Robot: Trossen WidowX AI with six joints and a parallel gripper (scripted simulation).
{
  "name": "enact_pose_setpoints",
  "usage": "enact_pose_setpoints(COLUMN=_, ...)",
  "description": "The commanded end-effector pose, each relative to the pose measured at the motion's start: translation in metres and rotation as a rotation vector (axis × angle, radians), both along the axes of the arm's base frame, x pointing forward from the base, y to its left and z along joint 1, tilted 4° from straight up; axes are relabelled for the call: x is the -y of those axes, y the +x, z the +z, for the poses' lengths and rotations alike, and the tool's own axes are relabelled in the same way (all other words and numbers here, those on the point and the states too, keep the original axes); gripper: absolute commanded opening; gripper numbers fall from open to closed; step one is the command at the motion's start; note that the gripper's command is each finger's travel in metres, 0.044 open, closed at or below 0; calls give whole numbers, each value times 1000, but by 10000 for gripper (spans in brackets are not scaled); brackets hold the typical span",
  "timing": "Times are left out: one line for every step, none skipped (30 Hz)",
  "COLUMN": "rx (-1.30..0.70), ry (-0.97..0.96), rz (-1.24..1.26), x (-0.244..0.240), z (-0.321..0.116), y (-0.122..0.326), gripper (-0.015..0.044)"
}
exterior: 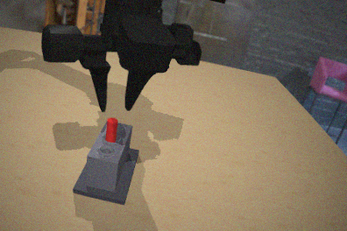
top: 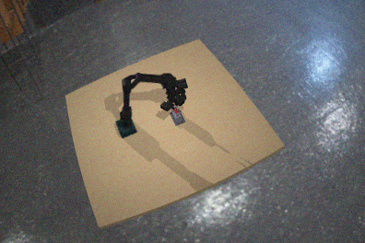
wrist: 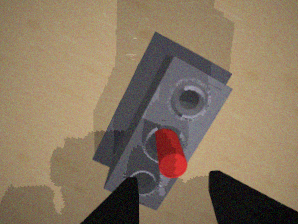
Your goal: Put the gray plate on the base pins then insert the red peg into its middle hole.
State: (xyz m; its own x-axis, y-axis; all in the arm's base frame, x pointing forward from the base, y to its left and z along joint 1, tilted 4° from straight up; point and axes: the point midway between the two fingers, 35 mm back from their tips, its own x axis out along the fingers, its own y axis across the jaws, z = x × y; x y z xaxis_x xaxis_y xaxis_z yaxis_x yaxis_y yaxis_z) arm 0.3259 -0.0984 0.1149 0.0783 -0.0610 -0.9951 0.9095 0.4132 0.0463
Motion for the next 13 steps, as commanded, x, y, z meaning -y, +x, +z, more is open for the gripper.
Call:
enact_pose_setpoints(rx=2, ry=5, rz=4, x=0, z=3, y=0, gripper=150)
enact_pose_setpoints(rx=2, ry=5, rz=4, x=0, z=4, y=0, gripper=150)
enact_pose_setpoints(rx=2, ry=5, rz=4, x=0, z=4, y=-1, gripper=150)
enact_pose_setpoints(rx=2, ry=5, rz=4, x=0, z=5, y=-1, gripper=150)
enact_pose_setpoints(rx=2, ry=5, rz=4, x=0, z=5, y=-1, gripper=150)
enact_pose_setpoints(rx=2, ry=5, rz=4, x=0, z=6, y=-1, gripper=150)
enact_pose_setpoints(rx=2, ry=5, rz=4, x=1, z=6, y=-1, gripper=150)
enact_pose_setpoints(rx=2, ry=5, rz=4, x=1, z=7, y=-1, gripper=150)
enact_pose_setpoints(rx=2, ry=5, rz=4, x=1, z=7, y=-1, gripper=150)
enact_pose_setpoints(rx=2, ry=5, rz=4, x=1, z=8, y=-1, gripper=150)
enact_pose_setpoints(rx=2, ry=5, rz=4, x=1, z=9, y=-2, gripper=150)
enact_pose_setpoints(rx=2, ry=5, rz=4, x=1, z=9, y=-2, gripper=150)
enact_pose_setpoints(rx=2, ry=5, rz=4, x=1, z=10, y=-2, gripper=150)
